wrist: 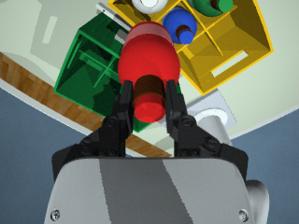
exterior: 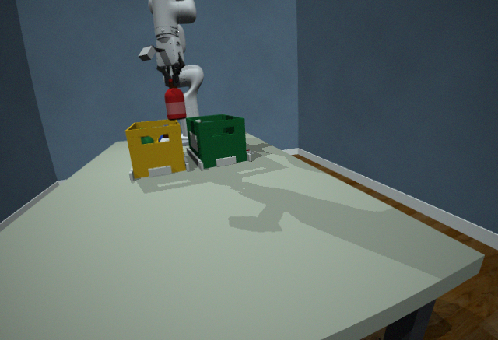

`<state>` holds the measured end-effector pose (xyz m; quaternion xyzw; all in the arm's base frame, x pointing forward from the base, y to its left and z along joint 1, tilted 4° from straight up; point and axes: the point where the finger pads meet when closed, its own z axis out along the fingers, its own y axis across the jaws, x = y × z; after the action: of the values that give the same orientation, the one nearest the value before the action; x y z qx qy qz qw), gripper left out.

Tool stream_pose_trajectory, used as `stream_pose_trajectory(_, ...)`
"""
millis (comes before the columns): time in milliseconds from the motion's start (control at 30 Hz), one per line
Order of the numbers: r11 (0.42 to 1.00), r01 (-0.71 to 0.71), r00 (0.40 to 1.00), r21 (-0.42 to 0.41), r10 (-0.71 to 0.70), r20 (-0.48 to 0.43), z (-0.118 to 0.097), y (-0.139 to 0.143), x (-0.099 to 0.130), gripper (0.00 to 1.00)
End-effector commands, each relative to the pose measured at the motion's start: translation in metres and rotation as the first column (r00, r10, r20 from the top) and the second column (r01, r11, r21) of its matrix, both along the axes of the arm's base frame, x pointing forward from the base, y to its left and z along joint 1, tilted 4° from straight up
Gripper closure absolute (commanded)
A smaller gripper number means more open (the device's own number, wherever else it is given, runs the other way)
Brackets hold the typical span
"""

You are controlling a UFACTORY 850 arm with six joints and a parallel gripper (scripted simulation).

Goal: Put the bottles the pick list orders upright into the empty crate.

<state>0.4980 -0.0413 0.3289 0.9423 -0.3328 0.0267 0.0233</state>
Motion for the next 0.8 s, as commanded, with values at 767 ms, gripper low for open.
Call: stream_pose_trajectory(767,1.0,0.0,1.0,0.0,0.0,0.002,-0.002,0.043,-0.018,1.0)
